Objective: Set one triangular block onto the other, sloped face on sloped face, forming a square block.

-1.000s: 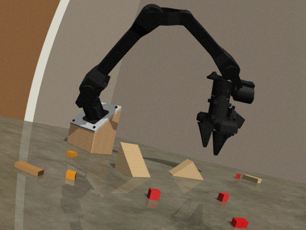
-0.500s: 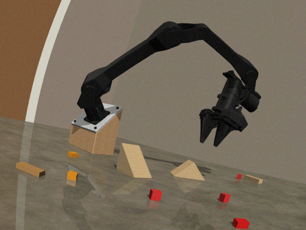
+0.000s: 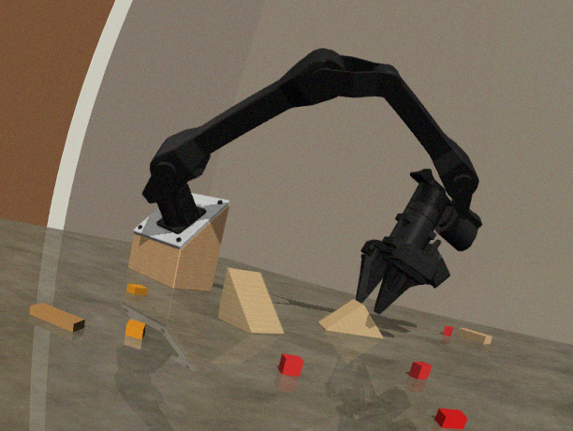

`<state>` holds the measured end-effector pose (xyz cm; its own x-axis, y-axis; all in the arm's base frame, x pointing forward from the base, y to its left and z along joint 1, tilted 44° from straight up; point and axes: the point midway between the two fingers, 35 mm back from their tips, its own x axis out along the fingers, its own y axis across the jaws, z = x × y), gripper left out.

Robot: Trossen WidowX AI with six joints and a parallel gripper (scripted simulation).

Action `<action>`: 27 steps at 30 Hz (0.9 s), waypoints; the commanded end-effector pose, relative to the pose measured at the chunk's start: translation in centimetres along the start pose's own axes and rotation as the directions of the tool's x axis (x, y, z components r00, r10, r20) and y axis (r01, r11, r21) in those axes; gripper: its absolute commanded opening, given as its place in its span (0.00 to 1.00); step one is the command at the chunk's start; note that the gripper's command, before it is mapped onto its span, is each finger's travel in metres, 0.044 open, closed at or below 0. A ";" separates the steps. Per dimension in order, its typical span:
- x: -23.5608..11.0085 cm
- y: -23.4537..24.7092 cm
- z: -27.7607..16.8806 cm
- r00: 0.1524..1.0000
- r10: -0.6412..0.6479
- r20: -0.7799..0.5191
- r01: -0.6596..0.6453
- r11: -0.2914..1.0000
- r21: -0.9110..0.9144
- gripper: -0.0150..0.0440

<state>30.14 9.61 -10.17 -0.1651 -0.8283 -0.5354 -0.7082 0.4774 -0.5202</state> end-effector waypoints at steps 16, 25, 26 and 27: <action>3.4 0.2 -0.4 0.999 0.012 -0.044 -0.011 1.000 0.012 0.87; 3.4 0.2 -0.4 0.999 0.012 -0.044 -0.011 1.000 0.012 0.60; 3.4 0.2 -0.4 0.999 0.012 -0.044 -0.011 1.000 0.012 0.59; 3.4 0.2 -0.4 0.999 0.012 -0.044 -0.011 1.000 0.012 0.58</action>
<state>29.11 6.79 -11.82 -0.2049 -0.8340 -0.5123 -0.6975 0.4916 -0.5214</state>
